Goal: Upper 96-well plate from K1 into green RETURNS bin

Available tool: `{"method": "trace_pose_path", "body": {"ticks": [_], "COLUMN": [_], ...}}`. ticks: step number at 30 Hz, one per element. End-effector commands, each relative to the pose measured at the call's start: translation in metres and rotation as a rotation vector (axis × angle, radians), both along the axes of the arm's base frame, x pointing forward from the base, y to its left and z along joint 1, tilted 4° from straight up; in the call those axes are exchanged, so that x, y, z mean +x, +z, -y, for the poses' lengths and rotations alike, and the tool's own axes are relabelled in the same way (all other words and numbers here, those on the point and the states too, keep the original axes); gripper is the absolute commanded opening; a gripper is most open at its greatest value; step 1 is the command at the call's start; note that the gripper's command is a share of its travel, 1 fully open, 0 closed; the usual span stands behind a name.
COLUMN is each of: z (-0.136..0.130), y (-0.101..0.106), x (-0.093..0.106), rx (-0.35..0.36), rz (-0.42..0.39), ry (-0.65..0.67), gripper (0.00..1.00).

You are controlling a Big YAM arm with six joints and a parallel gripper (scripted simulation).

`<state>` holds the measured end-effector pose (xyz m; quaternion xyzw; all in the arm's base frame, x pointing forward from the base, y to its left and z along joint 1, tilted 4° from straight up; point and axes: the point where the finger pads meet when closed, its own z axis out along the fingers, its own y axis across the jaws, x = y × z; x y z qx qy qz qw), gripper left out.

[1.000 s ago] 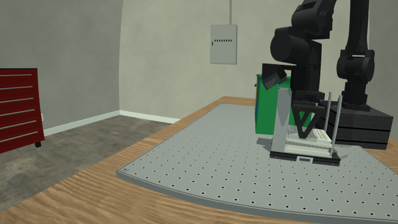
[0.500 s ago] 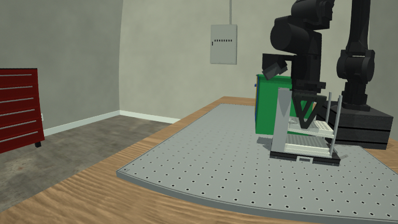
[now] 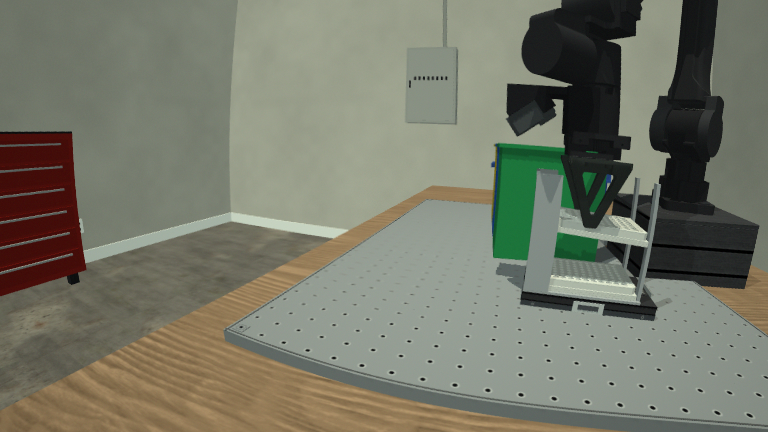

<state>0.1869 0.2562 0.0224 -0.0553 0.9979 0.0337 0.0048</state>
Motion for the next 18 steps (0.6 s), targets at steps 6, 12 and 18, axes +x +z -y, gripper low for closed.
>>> {"method": "trace_pose_path", "body": {"ticks": [6,12,18], "z": [-0.015,-0.014,-0.013], "y": [0.034,0.045,0.052], "x": [0.011,0.011,0.011], "rx": [0.045,0.046,0.047], "rz": [0.017,0.018,0.018], "ry": [-0.002,-0.001,-0.003], "gripper": [0.0,0.0,0.0]}}
